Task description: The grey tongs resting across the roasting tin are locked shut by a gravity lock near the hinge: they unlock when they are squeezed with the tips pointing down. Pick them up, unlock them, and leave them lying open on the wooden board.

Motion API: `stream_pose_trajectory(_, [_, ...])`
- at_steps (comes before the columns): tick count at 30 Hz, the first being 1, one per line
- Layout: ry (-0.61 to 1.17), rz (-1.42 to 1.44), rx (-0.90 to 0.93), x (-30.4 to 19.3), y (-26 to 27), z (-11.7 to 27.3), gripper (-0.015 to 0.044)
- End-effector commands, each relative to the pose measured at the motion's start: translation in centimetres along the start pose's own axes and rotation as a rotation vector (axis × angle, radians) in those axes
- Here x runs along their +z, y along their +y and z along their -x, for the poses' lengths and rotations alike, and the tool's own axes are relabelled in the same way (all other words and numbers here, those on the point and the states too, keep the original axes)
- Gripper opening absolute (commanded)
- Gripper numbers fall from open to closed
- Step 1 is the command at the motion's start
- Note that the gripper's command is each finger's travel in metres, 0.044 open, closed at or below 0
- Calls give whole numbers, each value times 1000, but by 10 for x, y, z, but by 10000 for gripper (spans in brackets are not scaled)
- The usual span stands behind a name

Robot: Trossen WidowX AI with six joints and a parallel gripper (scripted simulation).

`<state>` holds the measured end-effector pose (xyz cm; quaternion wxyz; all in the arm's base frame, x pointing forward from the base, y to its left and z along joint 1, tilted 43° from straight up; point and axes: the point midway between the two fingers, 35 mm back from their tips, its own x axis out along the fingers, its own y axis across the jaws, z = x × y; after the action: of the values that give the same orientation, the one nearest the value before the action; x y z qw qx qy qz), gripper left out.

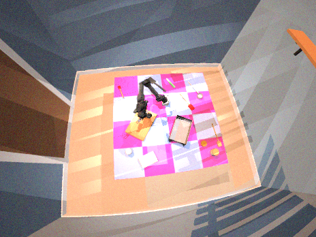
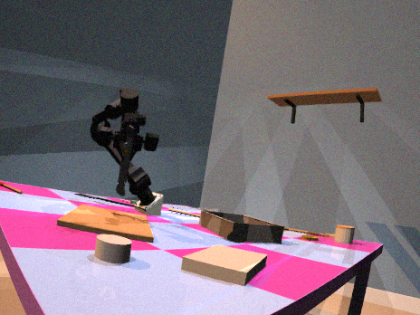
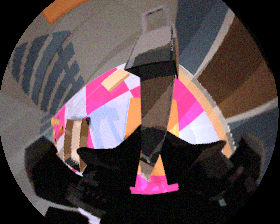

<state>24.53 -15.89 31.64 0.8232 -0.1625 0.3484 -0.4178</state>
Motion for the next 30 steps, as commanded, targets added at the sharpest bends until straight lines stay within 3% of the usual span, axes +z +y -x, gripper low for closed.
stream_pose_trajectory(1, [63, -18, -8, 1, -2, -3, -150])
stream_pose_trajectory(30, [524, -59, -127, -20, -19, -18, -150])
